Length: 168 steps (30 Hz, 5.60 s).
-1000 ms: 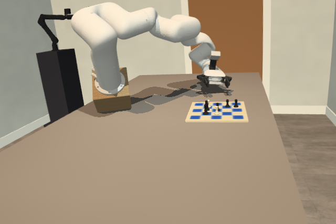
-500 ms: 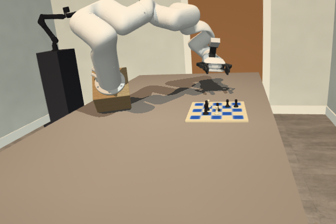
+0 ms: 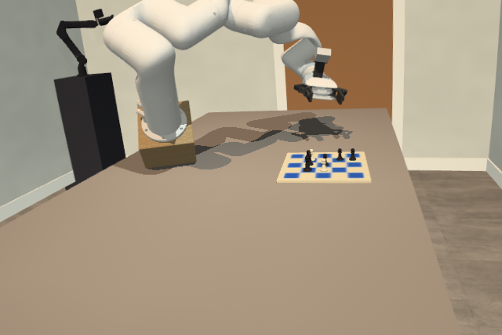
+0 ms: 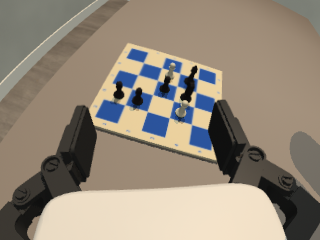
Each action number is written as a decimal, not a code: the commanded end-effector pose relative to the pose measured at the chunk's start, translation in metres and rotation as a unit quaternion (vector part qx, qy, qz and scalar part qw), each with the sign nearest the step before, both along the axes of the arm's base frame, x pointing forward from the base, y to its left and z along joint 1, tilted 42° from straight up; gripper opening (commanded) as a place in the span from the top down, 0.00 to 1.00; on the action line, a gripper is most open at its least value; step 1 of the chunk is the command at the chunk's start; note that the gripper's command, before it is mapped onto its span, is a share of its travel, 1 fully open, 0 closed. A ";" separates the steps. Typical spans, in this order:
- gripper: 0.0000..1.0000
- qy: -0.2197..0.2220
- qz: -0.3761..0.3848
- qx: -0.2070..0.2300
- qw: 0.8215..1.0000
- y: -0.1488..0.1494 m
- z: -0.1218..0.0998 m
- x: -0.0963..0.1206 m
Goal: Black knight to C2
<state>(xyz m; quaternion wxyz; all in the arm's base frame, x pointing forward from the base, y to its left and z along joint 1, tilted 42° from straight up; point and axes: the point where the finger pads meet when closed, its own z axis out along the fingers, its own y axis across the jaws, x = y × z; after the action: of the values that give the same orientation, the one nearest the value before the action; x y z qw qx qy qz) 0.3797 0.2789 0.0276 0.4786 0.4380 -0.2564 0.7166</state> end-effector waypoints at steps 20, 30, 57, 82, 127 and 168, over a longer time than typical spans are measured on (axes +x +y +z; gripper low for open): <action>0.00 0.460 -0.103 0.085 0.878 -0.071 0.080 0.058; 0.00 0.630 -0.050 0.100 0.769 -0.105 0.097 0.043; 0.00 0.719 0.015 0.094 0.689 -0.123 0.104 0.021; 0.00 0.804 0.137 0.053 0.577 -0.140 0.107 -0.023; 0.00 0.610 0.121 0.308 0.720 -0.153 0.092 -0.021; 0.63 0.294 0.061 0.547 0.782 -0.164 0.077 -0.013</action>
<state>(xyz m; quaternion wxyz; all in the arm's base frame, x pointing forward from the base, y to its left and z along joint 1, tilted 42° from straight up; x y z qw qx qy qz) 0.3660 0.1128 0.1037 0.1679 0.8299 -0.4254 0.3196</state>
